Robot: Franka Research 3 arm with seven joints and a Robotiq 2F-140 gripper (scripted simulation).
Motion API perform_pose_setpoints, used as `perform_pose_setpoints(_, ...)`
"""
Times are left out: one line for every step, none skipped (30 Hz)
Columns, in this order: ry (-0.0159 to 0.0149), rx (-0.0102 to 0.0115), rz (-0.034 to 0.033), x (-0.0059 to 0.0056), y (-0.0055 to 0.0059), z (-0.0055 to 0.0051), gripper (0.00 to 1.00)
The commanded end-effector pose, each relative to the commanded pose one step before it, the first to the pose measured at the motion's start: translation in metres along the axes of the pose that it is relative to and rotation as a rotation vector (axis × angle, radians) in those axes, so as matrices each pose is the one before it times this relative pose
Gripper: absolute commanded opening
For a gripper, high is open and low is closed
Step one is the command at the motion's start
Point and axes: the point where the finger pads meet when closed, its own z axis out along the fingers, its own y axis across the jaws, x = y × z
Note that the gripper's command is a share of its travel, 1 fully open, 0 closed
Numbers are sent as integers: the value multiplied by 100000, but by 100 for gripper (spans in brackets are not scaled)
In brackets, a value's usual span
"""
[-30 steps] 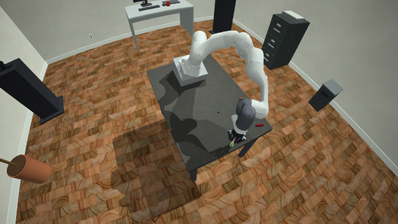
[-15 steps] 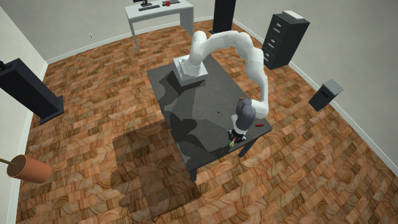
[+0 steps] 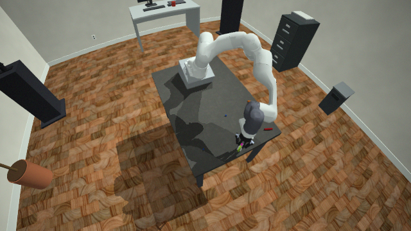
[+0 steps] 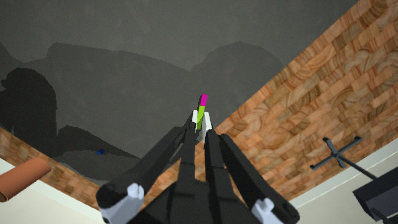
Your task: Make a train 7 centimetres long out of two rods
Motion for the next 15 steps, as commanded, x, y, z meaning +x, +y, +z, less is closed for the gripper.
perform_pose_setpoints(-243, -138, -389, -90, 64, 61, 19)
perform_pose_setpoints(0, 0, 0, 0, 0, 0, 19)
perform_pose_setpoints(0, 0, 0, 0, 0, 0, 21)
perform_pose_setpoints(0, 0, 0, 0, 0, 0, 21)
perform_pose_setpoints(0, 0, 0, 0, 0, 0, 21)
perform_pose_setpoints(0, 0, 0, 0, 0, 0, 21)
perform_pose_setpoints(0, 0, 0, 0, 0, 0, 21)
perform_pose_setpoints(0, 0, 0, 0, 0, 0, 23)
perform_pose_setpoints(0, 0, 0, 0, 0, 0, 23)
perform_pose_setpoints(0, 0, 0, 0, 0, 0, 23)
perform_pose_setpoints(0, 0, 0, 0, 0, 0, 23)
perform_pose_setpoints(0, 0, 0, 0, 0, 0, 23)
perform_pose_setpoints(0, 0, 0, 0, 0, 0, 23)
perform_pose_setpoints(0, 0, 0, 0, 0, 0, 23)
perform_pose_setpoints(0, 0, 0, 0, 0, 0, 23)
